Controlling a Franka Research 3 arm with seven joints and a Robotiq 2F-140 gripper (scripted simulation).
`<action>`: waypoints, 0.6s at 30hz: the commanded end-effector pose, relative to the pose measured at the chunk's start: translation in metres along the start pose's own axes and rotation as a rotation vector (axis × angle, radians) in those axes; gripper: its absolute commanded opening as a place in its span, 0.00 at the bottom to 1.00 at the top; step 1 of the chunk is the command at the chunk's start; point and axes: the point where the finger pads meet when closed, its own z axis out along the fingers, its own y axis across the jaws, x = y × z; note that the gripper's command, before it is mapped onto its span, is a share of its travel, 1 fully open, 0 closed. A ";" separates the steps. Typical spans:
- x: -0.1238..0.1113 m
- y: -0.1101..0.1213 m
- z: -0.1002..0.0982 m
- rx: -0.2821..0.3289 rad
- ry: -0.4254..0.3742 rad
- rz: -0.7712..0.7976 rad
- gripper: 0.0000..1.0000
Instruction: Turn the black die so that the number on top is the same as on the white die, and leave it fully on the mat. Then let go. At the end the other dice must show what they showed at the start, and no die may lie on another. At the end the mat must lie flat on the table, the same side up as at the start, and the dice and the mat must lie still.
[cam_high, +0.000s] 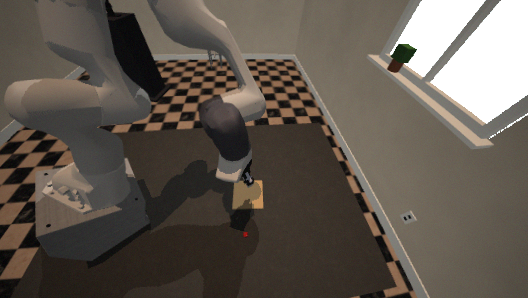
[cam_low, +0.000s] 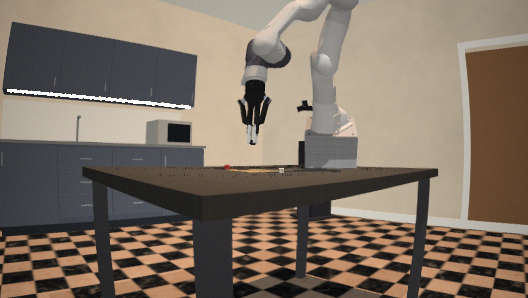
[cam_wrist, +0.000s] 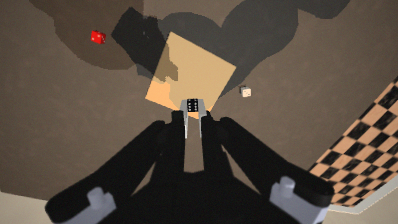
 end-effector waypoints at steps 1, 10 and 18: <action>-0.003 0.001 0.001 0.000 -0.058 -0.165 0.07; 0.002 0.001 0.002 -0.012 -0.174 -0.164 0.07; 0.006 0.001 0.003 -0.025 -0.313 -0.164 0.07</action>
